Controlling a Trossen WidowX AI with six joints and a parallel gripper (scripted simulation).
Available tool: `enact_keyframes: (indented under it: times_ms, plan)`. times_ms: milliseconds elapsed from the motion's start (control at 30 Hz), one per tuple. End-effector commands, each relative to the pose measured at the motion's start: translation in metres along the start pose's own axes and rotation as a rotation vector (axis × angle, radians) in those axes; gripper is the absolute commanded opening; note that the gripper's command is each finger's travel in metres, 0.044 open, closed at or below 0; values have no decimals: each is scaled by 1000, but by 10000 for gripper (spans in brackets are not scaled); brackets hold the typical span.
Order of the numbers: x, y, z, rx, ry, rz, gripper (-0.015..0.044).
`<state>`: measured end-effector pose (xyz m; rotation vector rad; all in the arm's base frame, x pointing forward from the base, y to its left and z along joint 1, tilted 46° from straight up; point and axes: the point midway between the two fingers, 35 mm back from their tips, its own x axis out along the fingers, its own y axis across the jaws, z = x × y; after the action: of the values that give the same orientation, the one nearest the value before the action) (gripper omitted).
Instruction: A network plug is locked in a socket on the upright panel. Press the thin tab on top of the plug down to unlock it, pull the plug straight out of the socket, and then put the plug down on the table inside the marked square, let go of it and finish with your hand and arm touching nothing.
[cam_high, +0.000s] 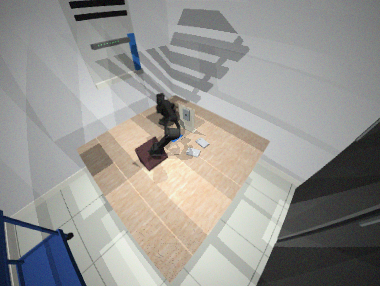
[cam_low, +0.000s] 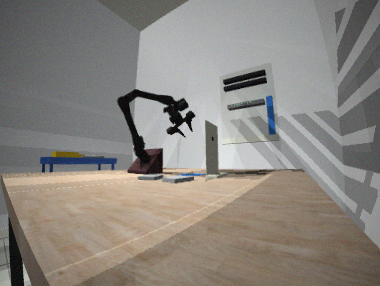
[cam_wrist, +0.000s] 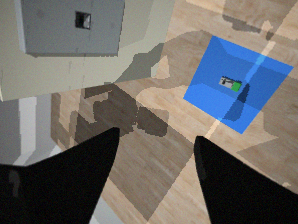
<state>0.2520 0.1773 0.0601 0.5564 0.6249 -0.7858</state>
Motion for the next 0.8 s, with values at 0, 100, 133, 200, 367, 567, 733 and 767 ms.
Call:
enact_keyframes:
  times_ms: [0, 100, 133, 200, 367, 567, 733, 767]
  plan:
    - [-3, 2, 0, 5, 2, 5, 340]
    - [-3, 2, 0, 5, 2, 5, 419]
    - [-3, 2, 0, 5, 2, 5, 440]
    - [-3, 2, 0, 5, 2, 5, 440]
    - [-3, 2, 0, 5, 2, 5, 440]
    - [-3, 2, 0, 5, 2, 5, 440]
    - [-3, 2, 0, 5, 2, 5, 440]
    - [-3, 2, 0, 5, 2, 5, 440]
